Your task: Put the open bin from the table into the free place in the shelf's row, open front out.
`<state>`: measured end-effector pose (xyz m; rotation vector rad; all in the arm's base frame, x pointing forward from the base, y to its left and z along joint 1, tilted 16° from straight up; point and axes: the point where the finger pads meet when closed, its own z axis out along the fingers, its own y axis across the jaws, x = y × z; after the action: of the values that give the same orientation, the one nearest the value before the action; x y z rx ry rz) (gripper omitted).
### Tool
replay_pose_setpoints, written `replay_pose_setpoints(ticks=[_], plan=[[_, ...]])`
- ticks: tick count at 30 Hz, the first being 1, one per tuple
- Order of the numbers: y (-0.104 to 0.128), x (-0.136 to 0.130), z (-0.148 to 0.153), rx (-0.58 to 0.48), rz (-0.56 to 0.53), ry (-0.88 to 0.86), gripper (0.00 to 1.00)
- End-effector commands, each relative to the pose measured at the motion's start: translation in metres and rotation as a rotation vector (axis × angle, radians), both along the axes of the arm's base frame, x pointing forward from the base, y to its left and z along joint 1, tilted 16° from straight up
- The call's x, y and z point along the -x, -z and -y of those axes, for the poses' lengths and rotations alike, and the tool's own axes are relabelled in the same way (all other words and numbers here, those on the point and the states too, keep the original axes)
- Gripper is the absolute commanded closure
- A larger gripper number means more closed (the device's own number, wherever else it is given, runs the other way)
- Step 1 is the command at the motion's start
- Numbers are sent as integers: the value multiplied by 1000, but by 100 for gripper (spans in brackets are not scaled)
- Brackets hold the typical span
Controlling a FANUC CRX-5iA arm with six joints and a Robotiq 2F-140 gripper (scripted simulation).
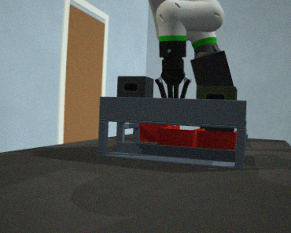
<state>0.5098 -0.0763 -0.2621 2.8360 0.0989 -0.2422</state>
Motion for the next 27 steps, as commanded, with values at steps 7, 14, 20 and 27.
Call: replay_pose_setpoints(ticks=[7, 14, 20, 27], plan=[[0, -10, -1, 0, 0, 0, 100], [0, -19, -2, 0, 0, 0, 100], [0, -24, -2, 0, 0, 0, 100], [0, -32, -3, 0, 0, 0, 100]])
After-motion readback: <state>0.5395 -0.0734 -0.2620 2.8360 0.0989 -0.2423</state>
